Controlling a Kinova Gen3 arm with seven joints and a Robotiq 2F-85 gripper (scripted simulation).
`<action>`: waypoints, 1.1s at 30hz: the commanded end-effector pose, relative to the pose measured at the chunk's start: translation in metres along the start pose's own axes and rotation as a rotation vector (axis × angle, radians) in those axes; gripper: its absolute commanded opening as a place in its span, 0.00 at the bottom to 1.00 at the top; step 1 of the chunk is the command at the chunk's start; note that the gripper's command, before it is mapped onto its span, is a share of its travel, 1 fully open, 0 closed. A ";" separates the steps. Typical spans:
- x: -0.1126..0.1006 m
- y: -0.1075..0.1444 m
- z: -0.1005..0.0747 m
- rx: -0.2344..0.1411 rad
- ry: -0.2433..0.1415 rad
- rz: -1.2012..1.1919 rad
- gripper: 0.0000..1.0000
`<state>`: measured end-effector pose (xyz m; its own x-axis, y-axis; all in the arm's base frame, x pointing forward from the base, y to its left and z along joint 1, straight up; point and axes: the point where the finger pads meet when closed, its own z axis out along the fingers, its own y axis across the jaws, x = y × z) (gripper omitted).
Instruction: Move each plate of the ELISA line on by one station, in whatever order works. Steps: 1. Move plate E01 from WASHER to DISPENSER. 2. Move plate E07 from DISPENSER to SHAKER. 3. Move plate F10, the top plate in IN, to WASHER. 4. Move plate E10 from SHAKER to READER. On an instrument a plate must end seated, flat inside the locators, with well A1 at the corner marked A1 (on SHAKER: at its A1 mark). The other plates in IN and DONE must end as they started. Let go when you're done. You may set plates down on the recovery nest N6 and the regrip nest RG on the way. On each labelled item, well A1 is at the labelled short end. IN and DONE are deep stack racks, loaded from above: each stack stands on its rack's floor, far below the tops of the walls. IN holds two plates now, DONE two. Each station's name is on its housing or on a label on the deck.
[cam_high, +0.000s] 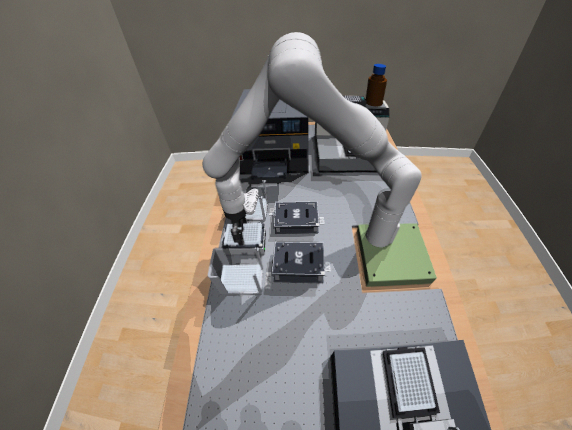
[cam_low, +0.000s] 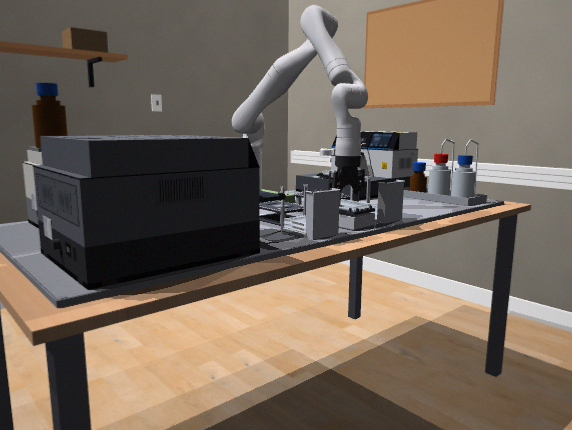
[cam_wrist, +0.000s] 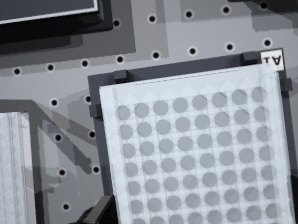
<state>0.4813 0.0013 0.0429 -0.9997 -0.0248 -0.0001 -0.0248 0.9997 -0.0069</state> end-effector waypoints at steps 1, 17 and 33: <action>0.000 0.000 -0.002 0.000 -0.002 0.000 0.94; 0.000 0.000 -0.006 0.000 -0.002 0.000 0.94; 0.000 0.000 -0.011 0.000 -0.002 0.000 0.94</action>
<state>0.4812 0.0013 0.0526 -0.9997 -0.0249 0.0002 -0.0249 0.9997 -0.0070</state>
